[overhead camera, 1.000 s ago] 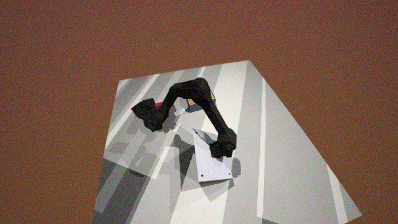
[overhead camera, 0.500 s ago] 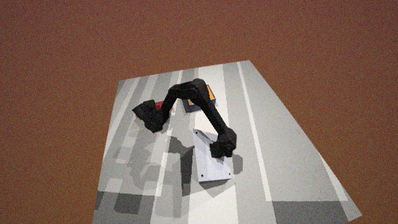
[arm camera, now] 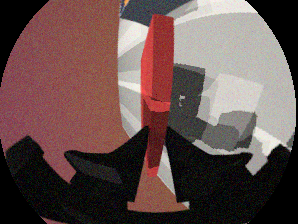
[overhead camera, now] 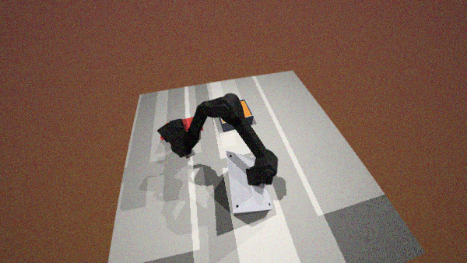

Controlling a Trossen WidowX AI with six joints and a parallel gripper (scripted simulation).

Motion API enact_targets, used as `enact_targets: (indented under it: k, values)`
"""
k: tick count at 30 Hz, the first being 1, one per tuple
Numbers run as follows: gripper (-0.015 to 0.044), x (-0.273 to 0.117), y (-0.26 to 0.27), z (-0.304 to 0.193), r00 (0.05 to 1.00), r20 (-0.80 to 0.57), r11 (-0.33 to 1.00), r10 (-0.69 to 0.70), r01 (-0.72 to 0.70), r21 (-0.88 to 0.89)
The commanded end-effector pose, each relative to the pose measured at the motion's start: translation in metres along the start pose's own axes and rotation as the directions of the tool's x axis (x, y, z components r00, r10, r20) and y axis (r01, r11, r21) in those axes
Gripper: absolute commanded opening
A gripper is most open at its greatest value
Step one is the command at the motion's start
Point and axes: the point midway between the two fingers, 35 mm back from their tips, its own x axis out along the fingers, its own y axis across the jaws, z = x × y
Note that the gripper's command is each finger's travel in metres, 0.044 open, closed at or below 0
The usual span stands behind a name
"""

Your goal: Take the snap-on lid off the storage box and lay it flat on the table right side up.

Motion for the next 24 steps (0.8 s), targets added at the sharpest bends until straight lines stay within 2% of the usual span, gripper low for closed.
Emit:
enact_targets:
  k: [1, 22, 24]
  values:
    - [0.0000, 0.010, -0.016, 0.006, 0.999, 0.011, 0.999, -0.033, 0.033, -0.015]
    - [0.0000, 0.020, -0.029, 0.006, 0.999, 0.012, 0.999, -0.032, 0.033, -0.015]
    - [0.0053, 0.013, -0.017, 0.003, 1.000, 0.009, 1.000, -0.022, 0.022, -0.011]
